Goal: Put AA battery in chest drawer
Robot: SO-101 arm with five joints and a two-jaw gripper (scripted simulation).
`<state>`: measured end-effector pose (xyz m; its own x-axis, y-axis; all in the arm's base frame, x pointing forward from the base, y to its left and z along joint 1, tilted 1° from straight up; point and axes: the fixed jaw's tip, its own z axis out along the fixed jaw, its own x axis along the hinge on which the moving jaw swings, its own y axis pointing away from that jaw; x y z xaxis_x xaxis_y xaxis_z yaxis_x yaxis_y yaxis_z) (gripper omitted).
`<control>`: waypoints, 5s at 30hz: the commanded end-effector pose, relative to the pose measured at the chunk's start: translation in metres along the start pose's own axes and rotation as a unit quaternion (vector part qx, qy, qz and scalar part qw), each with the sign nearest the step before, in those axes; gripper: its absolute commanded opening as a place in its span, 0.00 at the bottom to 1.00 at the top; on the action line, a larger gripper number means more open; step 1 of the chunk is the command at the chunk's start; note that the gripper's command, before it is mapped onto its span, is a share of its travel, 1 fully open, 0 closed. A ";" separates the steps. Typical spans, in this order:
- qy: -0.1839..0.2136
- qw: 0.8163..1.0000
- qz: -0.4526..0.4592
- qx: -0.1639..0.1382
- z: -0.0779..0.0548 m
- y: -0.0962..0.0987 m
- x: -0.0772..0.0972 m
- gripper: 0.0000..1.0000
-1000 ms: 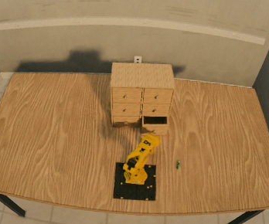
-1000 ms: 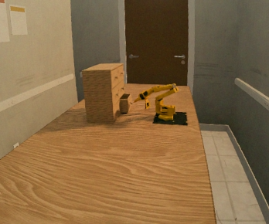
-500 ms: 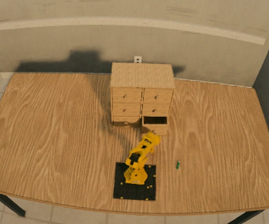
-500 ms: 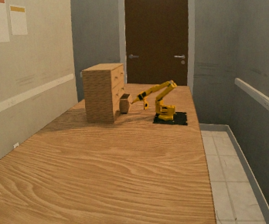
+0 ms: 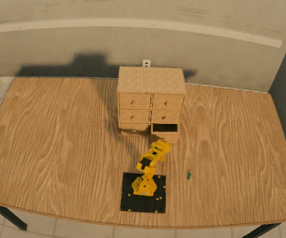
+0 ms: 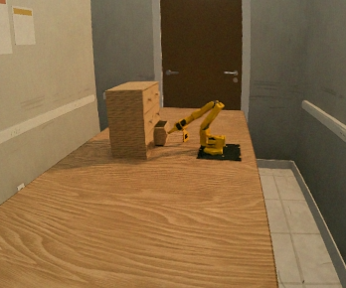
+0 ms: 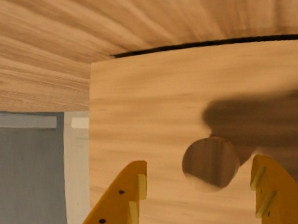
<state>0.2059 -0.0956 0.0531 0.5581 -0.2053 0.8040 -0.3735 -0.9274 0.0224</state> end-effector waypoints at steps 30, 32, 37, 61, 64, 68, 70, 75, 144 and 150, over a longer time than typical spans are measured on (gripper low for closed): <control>0.008 1.000 -0.010 0.011 0.008 -0.006 0.006 0.21; 0.008 1.000 -0.010 0.011 0.008 -0.006 0.006 0.21; 0.008 1.000 -0.010 0.011 0.008 -0.006 0.006 0.21; 0.008 1.000 -0.011 0.012 0.009 -0.007 0.007 0.21; 0.008 1.000 -0.011 0.013 0.009 -0.007 0.007 0.21; 0.008 1.000 -0.012 0.013 0.009 -0.008 0.007 0.21; 0.008 1.000 -0.012 0.013 0.009 -0.008 0.007 0.21; 0.008 1.000 -0.012 0.013 0.009 -0.008 0.007 0.21; 0.008 1.000 -0.015 0.017 0.011 -0.010 0.008 0.04; 0.008 1.000 -0.015 0.017 0.011 -0.010 0.008 0.00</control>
<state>0.2203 -0.0899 0.0516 0.5597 -0.1785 0.8092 -0.3311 -0.9434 0.0210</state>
